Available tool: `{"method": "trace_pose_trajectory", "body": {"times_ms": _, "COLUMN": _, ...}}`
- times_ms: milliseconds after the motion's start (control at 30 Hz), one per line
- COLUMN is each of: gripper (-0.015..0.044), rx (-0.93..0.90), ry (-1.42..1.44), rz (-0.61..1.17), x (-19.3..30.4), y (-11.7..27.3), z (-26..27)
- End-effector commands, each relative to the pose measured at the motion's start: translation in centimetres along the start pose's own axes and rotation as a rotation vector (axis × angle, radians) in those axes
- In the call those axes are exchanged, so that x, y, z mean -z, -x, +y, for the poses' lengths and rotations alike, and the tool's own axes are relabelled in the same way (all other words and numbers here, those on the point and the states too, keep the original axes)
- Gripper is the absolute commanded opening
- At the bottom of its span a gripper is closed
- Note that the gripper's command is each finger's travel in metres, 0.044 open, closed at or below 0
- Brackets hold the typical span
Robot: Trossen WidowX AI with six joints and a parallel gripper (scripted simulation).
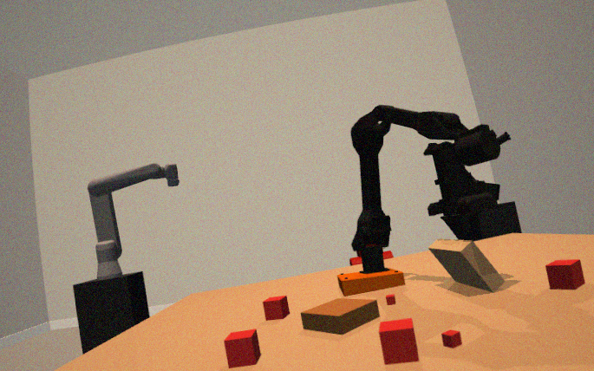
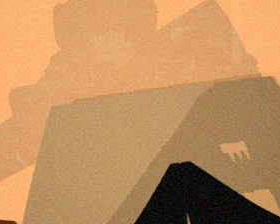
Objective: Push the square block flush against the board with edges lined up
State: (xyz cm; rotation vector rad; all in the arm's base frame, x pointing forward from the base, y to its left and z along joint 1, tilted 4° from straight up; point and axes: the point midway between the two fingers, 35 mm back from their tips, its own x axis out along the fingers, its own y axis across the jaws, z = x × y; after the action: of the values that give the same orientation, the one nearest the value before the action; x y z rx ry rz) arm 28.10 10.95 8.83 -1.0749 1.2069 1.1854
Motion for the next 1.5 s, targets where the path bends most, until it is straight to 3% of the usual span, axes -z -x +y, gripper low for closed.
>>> {"method": "trace_pose_trajectory", "body": {"times_ms": 0, "gripper": 0.0000, "rx": 0.003, "ry": 0.004, "rz": 0.003, "x": 0.7, "y": 0.0, "z": 0.0}}
{"method": "trace_pose_trajectory", "body": {"times_ms": 1167, "gripper": 0.0000, "rx": 0.003, "ry": 0.004, "rz": -0.001, "x": -3.9, "y": 0.0, "z": 0.1}}
{"method": "trace_pose_trajectory", "body": {"times_ms": 1367, "gripper": 0.0000, "rx": 0.003, "ry": 0.004, "rz": -0.001, "x": -3.5, "y": 4.8, "z": 0.0}}
{"method": "trace_pose_trajectory", "body": {"times_ms": 1467, "gripper": 0.0000, "rx": 0.003, "ry": 0.004, "rz": -0.001, "x": -3.5, "y": 5.0, "z": 0.0}}
